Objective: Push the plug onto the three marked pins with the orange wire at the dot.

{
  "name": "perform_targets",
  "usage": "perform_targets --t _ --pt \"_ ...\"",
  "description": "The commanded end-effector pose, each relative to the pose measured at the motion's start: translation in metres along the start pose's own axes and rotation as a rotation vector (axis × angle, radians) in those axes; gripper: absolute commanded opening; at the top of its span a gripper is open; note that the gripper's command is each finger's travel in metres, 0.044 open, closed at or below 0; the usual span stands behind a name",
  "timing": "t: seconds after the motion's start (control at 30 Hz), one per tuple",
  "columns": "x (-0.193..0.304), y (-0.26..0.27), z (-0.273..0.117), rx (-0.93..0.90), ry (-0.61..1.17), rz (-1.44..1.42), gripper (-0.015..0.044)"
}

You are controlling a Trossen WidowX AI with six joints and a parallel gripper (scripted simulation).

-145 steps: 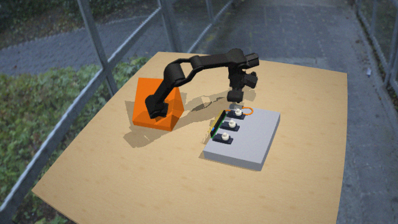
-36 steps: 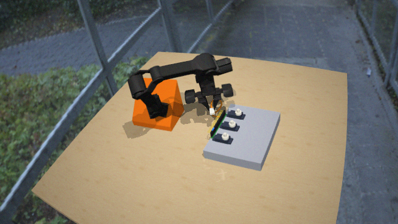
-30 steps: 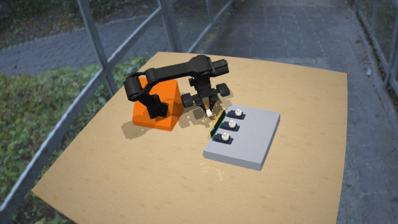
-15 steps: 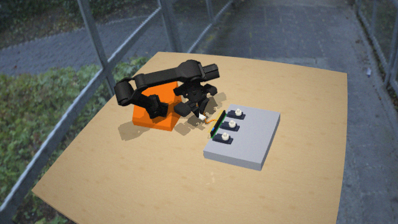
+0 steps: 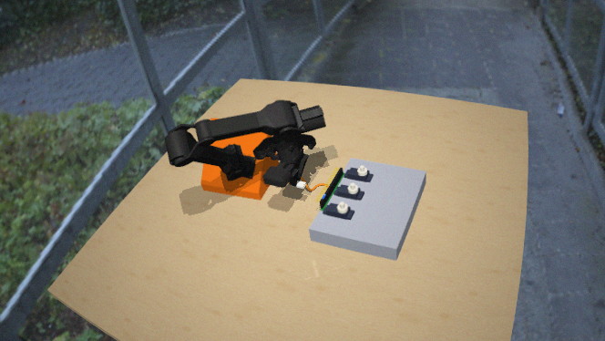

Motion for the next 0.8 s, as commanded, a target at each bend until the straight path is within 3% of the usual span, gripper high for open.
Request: perform_targets --t 0.0,0.17,0.77 --pt "-0.002 0.001 0.015 -0.004 -0.002 -0.013 0.0" --pt "-0.004 0.002 0.031 -0.007 -0.003 -0.018 0.0" --pt "0.031 0.011 0.025 -0.007 -0.001 -0.016 0.0"
Point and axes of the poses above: the point midway between the two fingers, 35 mm back from their tips, its own z axis out along the fingers, its own y axis across the jaws, x = y × z, the point moved 2 cm from there along -z, back along the fingers, and after that the axes turned 15 degrees about -z, right-handed, at the moved point
